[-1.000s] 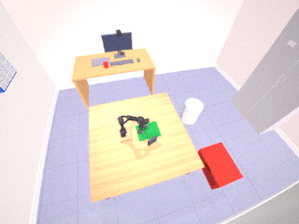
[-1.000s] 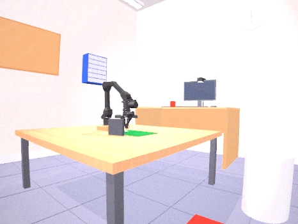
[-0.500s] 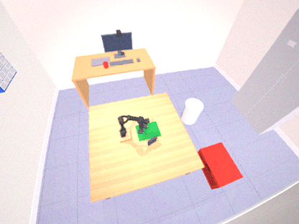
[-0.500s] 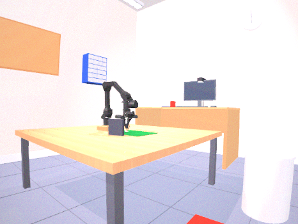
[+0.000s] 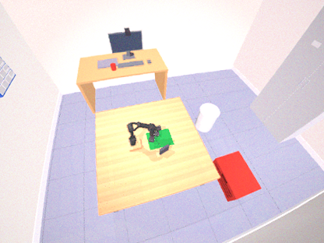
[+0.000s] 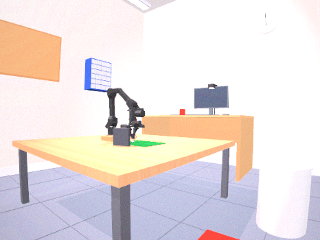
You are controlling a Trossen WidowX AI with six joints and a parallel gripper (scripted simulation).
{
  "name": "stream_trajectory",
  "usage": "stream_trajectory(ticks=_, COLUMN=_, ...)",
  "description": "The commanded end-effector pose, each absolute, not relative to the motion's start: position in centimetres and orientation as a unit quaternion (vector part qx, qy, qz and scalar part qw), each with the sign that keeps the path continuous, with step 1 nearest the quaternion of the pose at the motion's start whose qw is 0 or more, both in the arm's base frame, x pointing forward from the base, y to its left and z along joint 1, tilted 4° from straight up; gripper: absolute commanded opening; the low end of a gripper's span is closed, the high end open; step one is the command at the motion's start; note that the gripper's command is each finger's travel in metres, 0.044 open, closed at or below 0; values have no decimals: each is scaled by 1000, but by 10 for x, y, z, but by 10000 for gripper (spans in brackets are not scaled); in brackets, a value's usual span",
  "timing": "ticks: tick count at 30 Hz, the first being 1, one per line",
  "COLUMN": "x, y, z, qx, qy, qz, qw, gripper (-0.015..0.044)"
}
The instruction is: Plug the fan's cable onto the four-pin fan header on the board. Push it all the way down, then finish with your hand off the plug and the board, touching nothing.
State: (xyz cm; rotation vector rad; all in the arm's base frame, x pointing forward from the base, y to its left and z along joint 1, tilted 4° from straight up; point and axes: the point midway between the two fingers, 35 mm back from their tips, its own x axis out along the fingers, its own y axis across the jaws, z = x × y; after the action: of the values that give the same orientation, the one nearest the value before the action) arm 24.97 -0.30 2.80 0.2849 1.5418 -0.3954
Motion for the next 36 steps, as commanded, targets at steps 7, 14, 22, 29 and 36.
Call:
stream_trajectory(ticks=7, x=249, y=-3, z=25, qx=127, qy=690, qz=-174, qw=691, gripper=0)
stream_trajectory(ticks=14, x=250, y=-3, z=25, qx=127, qy=690, qz=-174, qw=691, gripper=0)
stream_trajectory(ticks=22, x=250, y=-3, z=20, qx=127, qy=690, qz=-174, qw=691, gripper=0)
stream_trajectory(ticks=29, x=249, y=-3, z=15, qx=127, qy=690, qz=-174, qw=691, gripper=0)
stream_trajectory(ticks=36, x=249, y=-4, z=11, qx=127, qy=690, qz=-174, qw=691, gripper=0)
